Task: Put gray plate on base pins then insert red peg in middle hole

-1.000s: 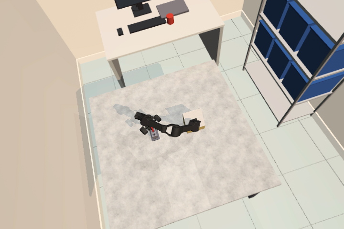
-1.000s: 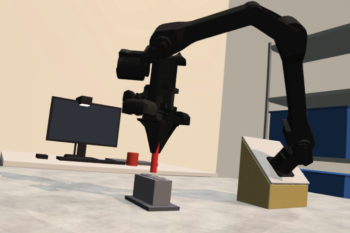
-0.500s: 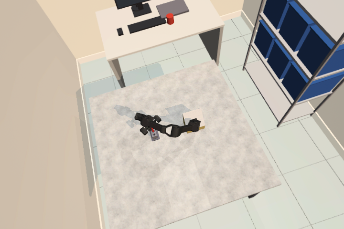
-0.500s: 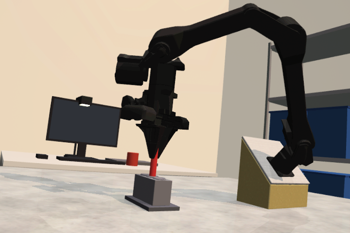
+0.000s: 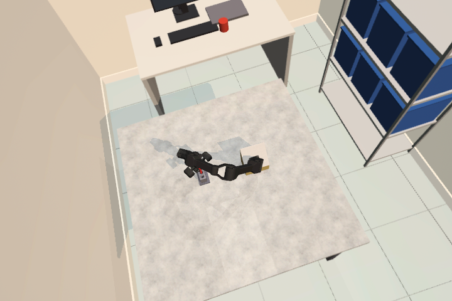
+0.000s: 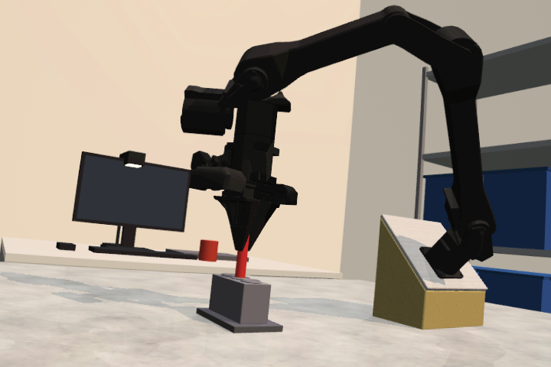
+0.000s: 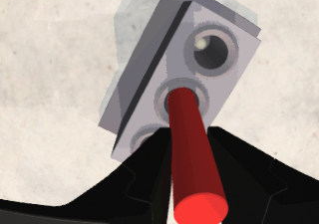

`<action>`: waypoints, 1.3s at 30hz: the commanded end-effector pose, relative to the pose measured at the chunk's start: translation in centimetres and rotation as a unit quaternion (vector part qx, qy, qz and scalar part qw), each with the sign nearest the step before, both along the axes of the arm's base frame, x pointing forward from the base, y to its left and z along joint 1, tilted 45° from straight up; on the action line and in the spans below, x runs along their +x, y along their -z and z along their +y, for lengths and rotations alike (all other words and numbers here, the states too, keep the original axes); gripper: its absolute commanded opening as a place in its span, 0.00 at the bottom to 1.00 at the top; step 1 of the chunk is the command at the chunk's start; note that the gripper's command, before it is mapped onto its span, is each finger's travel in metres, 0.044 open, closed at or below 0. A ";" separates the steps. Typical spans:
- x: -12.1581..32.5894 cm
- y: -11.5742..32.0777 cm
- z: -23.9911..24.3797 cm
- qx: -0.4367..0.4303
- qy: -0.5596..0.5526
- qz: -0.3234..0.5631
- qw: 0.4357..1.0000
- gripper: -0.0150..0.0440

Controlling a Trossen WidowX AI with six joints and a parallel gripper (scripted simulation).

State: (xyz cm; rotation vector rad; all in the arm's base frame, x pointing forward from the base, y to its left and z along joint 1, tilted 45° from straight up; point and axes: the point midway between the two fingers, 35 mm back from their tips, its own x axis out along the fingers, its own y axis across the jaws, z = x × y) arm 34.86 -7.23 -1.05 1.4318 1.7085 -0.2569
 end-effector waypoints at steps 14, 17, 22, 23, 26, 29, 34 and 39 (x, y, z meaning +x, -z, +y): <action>0.0 0.0 0.0 0.000 0.000 0.000 1.000 0.51; 0.0 0.0 0.0 0.000 0.000 0.000 1.000 0.51; 0.0 -0.1 -0.1 0.001 0.001 0.001 1.000 0.51; 0.0 -0.1 -0.2 0.001 0.002 0.001 1.000 0.51; 0.0 -0.3 -0.4 0.002 0.004 0.003 1.000 0.51; -0.1 -0.5 -0.5 0.002 0.004 0.003 1.000 0.51; -0.2 -0.7 -0.8 0.002 0.004 0.003 1.000 0.51; -0.2 -1.0 -1.0 0.002 0.004 0.003 1.000 0.51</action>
